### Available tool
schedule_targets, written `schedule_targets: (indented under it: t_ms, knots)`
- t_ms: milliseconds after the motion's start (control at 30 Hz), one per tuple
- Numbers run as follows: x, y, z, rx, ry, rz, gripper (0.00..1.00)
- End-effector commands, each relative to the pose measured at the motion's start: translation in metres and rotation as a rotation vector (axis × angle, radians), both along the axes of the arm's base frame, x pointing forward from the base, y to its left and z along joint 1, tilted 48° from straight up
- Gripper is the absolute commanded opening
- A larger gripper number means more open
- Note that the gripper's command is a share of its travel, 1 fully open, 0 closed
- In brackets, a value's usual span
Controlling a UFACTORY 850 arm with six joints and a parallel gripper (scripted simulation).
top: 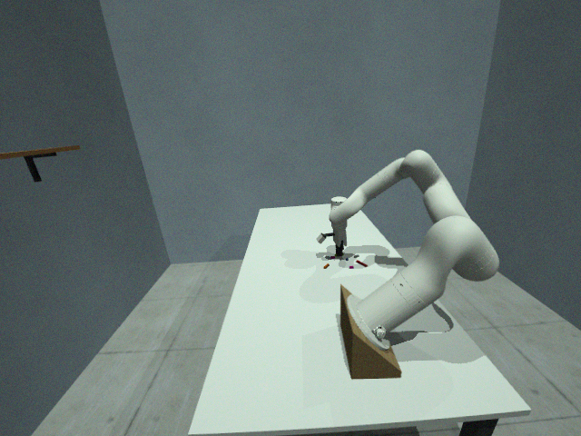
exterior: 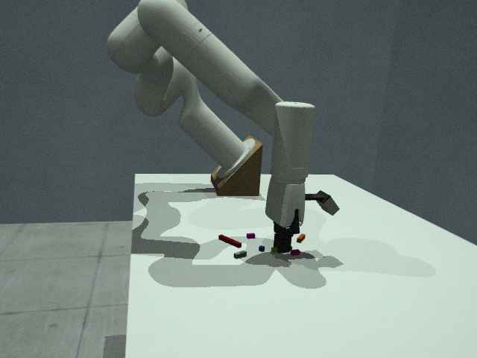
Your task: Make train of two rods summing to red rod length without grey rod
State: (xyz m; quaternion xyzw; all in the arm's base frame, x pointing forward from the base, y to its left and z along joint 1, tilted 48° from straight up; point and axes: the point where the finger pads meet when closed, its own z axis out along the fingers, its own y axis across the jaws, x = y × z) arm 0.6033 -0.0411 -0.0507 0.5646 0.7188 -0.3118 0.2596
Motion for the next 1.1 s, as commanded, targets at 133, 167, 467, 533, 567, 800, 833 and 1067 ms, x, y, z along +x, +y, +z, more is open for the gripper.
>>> schedule_targets:
  t_ms: [133, 167, 467, 533, 567, 800, 833, 1067]
  knots:
    - [0.0007, 0.0007, 0.0006, 0.0, -0.001, 0.001, 0.04]
    - [0.0007, 0.0007, 0.0006, 0.0, -0.001, 0.001, 0.04]
    - [0.0007, 0.0007, 0.0006, 0.0, -0.001, 0.001, 0.04]
    - [0.0007, 0.0006, 0.0004, 0.0, -0.001, 0.001, 0.04]
    - [0.0007, 0.0004, 0.0003, 0.0, -0.001, 0.001, 0.04]
    - [0.0008, -0.0018, -0.0017, 0.0, -0.001, 0.001, 0.04]
    - [0.0008, -0.0024, -0.0023, 0.0, -0.001, 0.001, 0.04]
    - [0.001, -0.0069, -0.0064, 0.0, -0.001, 0.001, 0.04]
